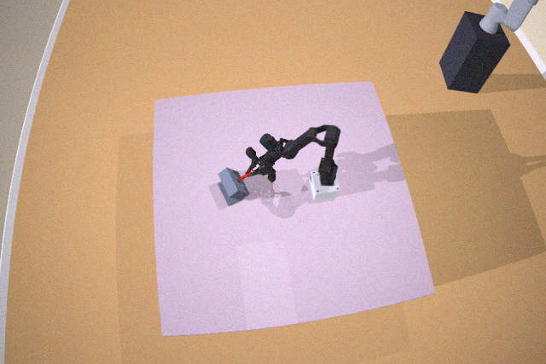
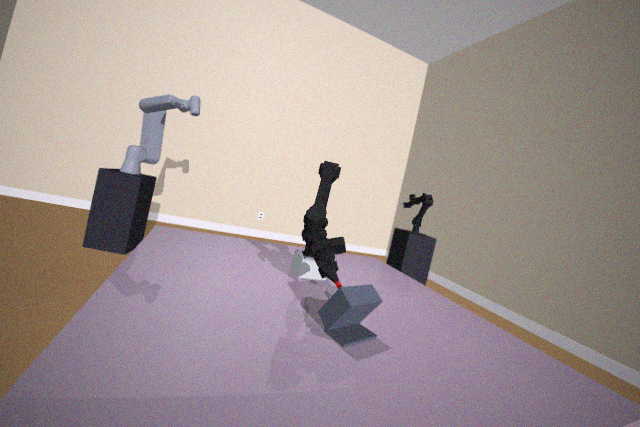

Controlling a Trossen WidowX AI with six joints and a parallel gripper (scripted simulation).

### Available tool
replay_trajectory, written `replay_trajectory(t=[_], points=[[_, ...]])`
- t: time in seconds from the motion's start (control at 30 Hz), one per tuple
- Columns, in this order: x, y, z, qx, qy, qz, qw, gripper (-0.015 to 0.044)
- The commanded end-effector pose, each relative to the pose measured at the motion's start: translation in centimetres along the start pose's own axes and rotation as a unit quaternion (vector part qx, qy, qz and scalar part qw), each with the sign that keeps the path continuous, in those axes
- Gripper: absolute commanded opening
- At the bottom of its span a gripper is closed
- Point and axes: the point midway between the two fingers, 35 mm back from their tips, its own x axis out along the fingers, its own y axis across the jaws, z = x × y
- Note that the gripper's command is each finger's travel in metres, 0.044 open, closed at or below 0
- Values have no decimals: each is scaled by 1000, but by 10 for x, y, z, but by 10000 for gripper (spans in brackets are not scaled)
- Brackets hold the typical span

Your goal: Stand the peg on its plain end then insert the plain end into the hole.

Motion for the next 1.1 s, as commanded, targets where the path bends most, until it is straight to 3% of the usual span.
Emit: replay_trajectory(t=[0.0, 1.07], points=[[1, -1, 0, 0, 0, 0, 1000, 0], [17, -2, -1, 0, 0, -1, 1000, 0]])
